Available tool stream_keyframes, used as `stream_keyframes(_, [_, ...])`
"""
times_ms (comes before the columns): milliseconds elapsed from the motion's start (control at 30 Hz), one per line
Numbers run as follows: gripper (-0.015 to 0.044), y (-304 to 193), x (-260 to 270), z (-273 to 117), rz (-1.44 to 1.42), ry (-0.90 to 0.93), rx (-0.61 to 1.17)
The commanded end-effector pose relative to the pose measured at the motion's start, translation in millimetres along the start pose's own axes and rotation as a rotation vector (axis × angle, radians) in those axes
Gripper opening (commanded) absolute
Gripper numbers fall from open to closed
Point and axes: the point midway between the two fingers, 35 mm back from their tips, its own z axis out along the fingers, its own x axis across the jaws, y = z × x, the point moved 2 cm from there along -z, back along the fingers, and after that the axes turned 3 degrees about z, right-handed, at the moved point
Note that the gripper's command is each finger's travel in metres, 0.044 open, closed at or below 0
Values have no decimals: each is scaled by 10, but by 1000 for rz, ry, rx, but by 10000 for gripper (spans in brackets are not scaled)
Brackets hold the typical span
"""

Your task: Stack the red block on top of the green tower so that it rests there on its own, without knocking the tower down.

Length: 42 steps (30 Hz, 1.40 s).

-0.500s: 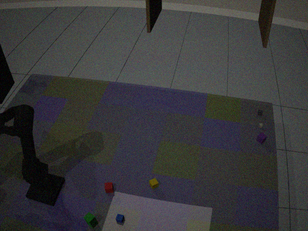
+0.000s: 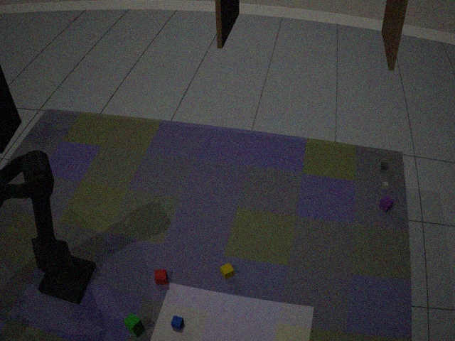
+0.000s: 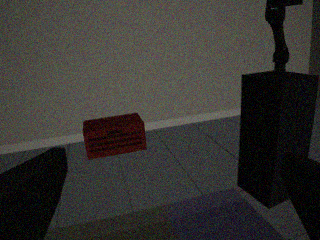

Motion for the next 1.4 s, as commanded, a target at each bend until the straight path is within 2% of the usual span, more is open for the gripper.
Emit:
stream_keyframes(0, [440,-20,205,107,11,52,16])
stream_keyframes(400, [440,-391,997,375,84,218,191])
stream_keyframes(700, [440,-678,1700,380,96,383,322])
stream_keyframes(1033, [440,-995,2472,192,74,548,499])
stream_keyframes(1367, [440,-1288,3185,-219,10,708,691])
